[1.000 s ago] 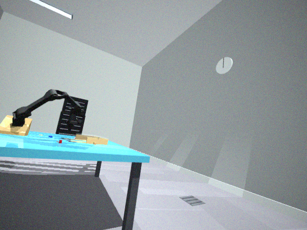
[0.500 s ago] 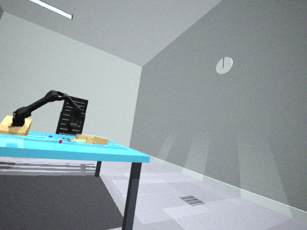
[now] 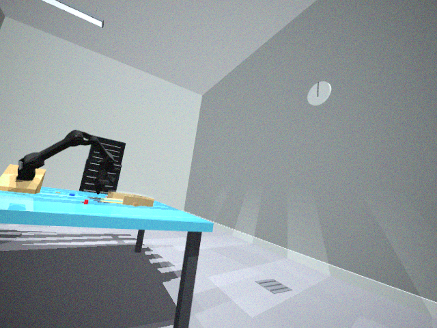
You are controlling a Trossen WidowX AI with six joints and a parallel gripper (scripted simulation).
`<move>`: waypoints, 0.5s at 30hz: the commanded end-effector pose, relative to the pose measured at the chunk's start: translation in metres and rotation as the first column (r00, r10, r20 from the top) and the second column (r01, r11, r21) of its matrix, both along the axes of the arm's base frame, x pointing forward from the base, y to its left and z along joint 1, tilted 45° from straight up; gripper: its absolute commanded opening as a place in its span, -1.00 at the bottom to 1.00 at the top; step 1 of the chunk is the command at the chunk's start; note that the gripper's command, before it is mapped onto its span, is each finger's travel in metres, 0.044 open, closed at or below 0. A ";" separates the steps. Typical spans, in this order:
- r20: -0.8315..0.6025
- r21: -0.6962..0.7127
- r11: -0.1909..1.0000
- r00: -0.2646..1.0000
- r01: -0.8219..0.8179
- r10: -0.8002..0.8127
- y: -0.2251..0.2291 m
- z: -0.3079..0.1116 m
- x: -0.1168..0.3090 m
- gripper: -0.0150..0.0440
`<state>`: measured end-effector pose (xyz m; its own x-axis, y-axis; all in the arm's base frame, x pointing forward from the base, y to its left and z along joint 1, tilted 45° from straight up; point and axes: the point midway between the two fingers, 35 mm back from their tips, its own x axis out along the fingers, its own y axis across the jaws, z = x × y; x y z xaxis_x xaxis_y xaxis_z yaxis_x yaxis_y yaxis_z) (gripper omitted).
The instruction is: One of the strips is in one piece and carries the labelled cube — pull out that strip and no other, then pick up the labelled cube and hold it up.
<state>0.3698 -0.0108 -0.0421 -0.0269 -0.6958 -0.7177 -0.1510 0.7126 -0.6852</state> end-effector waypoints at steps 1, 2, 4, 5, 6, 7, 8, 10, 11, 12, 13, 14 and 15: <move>-0.010 -0.007 1.000 1.000 -0.002 0.002 -0.006 -0.005 -0.003 -0.49; -0.010 -0.007 1.000 1.000 -0.002 0.002 -0.007 -0.005 -0.003 -0.49; -0.010 -0.007 1.000 1.000 -0.002 0.002 -0.009 -0.007 -0.004 -0.49; -0.010 -0.007 1.000 1.000 -0.002 0.002 -0.011 -0.008 -0.004 -0.49; -0.010 -0.008 1.000 1.000 -0.002 0.002 -0.012 -0.009 -0.004 -0.49; -0.010 -0.008 1.000 1.000 -0.002 0.002 -0.013 -0.010 -0.004 -0.49; -0.010 -0.008 1.000 1.000 -0.002 0.002 -0.014 -0.011 -0.004 -0.49; -0.010 -0.009 1.000 1.000 -0.002 0.002 -0.017 -0.013 -0.005 -0.49; -0.010 -0.009 1.000 1.000 -0.002 0.002 -0.017 -0.013 -0.005 -0.49; -0.010 -0.009 1.000 1.000 -0.002 0.002 -0.017 -0.014 -0.005 -0.49; -0.010 -0.009 1.000 1.000 -0.002 0.002 -0.017 -0.014 -0.005 -0.49; -0.010 -0.009 1.000 1.000 -0.002 0.002 -0.017 -0.014 -0.005 -0.49; -0.010 -0.009 1.000 1.000 -0.002 0.002 -0.017 -0.014 -0.005 -0.49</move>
